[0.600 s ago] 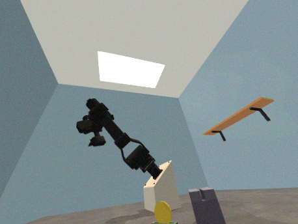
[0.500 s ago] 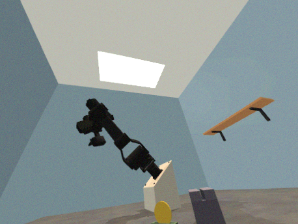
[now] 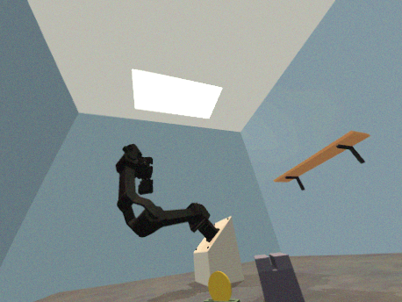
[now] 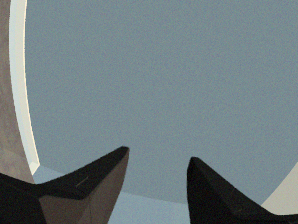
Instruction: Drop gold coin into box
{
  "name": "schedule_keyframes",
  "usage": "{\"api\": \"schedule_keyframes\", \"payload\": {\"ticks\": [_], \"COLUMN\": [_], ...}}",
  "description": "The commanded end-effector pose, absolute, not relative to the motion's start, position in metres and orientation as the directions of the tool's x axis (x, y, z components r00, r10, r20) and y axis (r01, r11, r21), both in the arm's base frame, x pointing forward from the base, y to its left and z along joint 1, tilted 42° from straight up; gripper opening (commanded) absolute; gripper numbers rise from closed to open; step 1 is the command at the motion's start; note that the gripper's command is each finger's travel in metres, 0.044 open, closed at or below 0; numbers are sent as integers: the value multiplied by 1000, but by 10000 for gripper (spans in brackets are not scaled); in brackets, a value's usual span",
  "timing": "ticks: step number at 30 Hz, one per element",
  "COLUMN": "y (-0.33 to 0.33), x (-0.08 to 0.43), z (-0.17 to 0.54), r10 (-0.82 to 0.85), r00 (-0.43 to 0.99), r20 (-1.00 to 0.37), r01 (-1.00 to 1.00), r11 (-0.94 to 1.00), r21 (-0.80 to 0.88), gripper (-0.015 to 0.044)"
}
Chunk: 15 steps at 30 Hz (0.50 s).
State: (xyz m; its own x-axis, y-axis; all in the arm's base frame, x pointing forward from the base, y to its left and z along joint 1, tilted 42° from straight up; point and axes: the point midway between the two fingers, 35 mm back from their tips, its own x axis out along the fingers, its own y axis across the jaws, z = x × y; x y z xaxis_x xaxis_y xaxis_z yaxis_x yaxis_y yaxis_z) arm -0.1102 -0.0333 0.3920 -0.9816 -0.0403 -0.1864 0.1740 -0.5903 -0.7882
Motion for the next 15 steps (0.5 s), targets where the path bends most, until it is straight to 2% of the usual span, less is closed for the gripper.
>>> {"api": "schedule_keyframes", "payload": {"ticks": [1, 8, 15], "y": [20, 131, 211], "x": [-134, -125, -54], "z": [375, 330, 276], "r10": [184, 549, 677], "r00": [-938, -668, -251], "r20": [-293, -502, -692], "r01": [86, -214, -550], "r11": [-696, -788, -688], "r21": [-713, -577, -474], "gripper": [161, 161, 161]}}
